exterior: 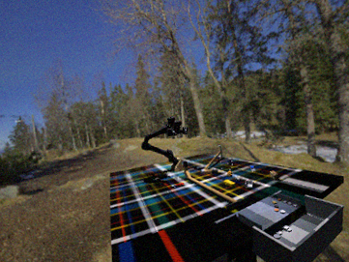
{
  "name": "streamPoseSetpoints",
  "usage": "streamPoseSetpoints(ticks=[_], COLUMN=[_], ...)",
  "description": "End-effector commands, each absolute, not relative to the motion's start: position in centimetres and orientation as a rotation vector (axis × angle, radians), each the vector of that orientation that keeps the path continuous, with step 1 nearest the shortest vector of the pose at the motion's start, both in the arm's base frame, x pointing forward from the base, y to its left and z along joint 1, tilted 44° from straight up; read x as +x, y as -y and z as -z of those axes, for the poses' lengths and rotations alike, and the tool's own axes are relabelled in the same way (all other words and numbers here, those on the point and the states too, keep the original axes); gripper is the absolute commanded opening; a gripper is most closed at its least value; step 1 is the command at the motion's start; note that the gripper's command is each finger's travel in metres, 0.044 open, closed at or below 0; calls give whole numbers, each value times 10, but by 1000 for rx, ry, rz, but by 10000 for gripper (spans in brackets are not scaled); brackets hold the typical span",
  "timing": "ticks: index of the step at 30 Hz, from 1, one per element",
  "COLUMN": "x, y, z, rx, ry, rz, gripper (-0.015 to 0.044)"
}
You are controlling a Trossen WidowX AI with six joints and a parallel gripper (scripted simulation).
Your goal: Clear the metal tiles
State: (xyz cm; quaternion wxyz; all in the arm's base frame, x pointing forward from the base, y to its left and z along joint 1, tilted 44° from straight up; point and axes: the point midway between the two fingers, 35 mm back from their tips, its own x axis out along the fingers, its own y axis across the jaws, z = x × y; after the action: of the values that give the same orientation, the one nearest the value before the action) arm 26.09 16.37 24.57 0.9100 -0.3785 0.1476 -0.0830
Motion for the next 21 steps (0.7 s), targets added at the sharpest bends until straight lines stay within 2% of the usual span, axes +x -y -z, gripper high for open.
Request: streamPoseSetpoints(ticks=[1,12,21], x=[253,229,229], y=[-173,-196,-197], z=[-260,-290,-290], rx=[-773,-761,-761], ry=[-264,-175,-175], rz=[154,98,96], gripper=[440,440,440])
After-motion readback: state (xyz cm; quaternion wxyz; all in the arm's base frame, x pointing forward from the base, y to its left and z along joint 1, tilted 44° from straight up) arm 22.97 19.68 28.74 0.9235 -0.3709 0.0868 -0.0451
